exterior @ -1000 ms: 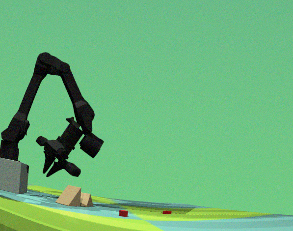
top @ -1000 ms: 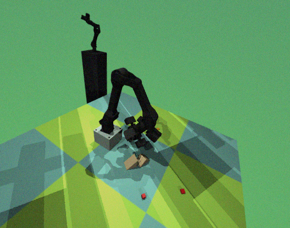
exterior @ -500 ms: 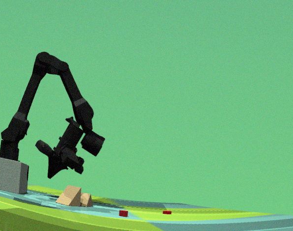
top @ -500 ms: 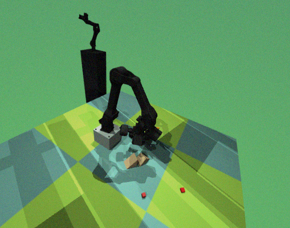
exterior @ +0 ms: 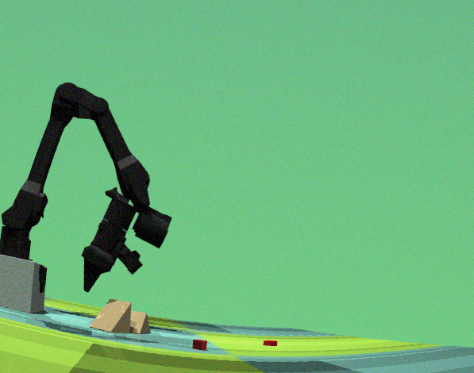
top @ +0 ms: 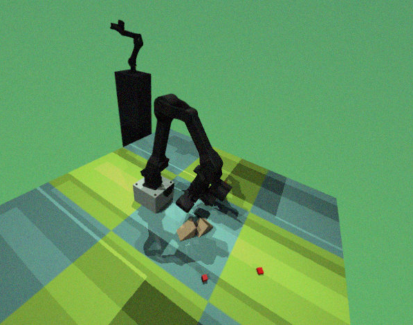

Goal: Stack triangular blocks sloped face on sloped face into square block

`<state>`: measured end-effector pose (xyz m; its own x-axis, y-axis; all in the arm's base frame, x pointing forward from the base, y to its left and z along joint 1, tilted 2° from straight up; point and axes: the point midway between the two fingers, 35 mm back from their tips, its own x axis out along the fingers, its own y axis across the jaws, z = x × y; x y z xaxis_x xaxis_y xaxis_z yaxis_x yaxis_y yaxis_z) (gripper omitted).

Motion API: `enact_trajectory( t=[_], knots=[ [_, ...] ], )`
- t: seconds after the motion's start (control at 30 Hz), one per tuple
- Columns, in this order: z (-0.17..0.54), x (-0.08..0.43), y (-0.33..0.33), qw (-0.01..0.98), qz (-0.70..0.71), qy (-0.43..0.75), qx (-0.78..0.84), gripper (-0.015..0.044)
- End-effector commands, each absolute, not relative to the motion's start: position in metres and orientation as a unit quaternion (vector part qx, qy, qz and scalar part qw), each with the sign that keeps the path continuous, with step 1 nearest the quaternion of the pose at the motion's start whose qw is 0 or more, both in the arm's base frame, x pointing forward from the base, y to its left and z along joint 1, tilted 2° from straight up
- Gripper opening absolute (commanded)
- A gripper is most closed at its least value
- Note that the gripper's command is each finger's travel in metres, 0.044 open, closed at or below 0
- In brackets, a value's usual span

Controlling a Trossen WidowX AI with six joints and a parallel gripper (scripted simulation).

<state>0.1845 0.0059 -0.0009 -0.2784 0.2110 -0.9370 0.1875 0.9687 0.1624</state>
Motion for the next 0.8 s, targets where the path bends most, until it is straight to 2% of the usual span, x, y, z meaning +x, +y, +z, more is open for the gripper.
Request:
enact_trajectory(
  t=[0.0, 0.37, 0.77],
  knots=[
    [0.005, 0.2, -0.007, 0.626, 0.303, 0.699, -0.166, 0.0],
    [0.006, 0.21, -0.016, 0.538, 0.504, 0.542, -0.404, 0.0],
    [0.008, 0.221, -0.026, 0.341, 0.644, 0.314, -0.609, 0.0]
  ],
)
